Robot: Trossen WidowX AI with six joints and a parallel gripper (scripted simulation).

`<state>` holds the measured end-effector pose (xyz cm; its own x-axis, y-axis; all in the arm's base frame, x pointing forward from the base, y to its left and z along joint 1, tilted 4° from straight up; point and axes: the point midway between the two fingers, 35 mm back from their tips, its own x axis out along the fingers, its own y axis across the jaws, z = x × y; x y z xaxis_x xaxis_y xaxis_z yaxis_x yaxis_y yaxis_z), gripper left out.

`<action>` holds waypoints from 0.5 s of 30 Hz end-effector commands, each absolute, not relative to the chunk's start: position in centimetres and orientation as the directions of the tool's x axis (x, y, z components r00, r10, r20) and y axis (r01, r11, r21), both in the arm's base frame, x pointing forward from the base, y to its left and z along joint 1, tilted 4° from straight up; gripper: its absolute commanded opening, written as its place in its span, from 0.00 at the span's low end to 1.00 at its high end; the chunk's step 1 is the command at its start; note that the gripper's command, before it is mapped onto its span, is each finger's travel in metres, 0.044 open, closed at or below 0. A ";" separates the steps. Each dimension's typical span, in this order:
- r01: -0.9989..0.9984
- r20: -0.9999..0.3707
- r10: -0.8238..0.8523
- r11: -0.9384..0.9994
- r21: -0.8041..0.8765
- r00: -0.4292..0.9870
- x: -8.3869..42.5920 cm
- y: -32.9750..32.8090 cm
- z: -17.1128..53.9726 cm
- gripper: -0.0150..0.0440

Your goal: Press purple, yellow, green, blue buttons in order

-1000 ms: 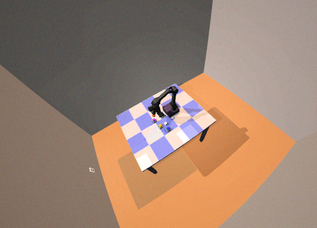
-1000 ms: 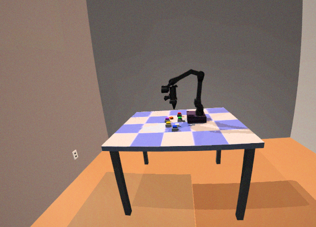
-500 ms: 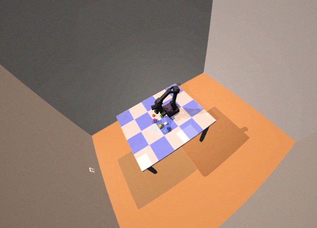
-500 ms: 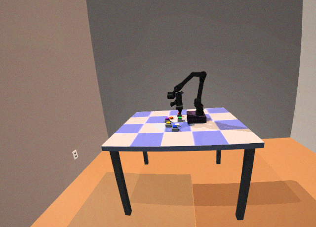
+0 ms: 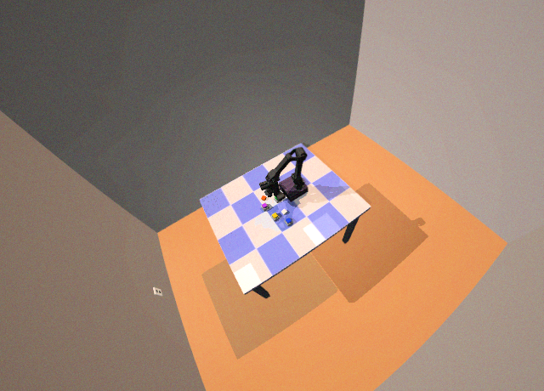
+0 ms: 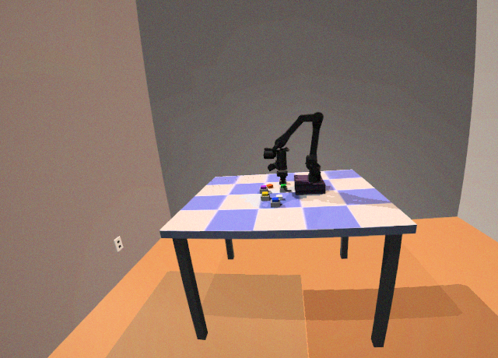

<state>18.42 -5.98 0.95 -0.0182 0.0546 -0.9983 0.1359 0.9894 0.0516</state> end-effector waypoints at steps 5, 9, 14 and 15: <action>0.140 -0.998 0.056 0.989 0.051 -0.026 18.2 -5.9 -0.4 0.29; 0.140 -0.998 0.056 0.989 0.052 -0.026 18.1 -5.8 -0.8 0.29; 0.140 -0.998 0.056 0.989 0.052 -0.026 18.1 -5.8 -0.8 0.29; 0.140 -0.998 0.056 0.989 0.052 -0.026 18.1 -5.8 -0.8 0.29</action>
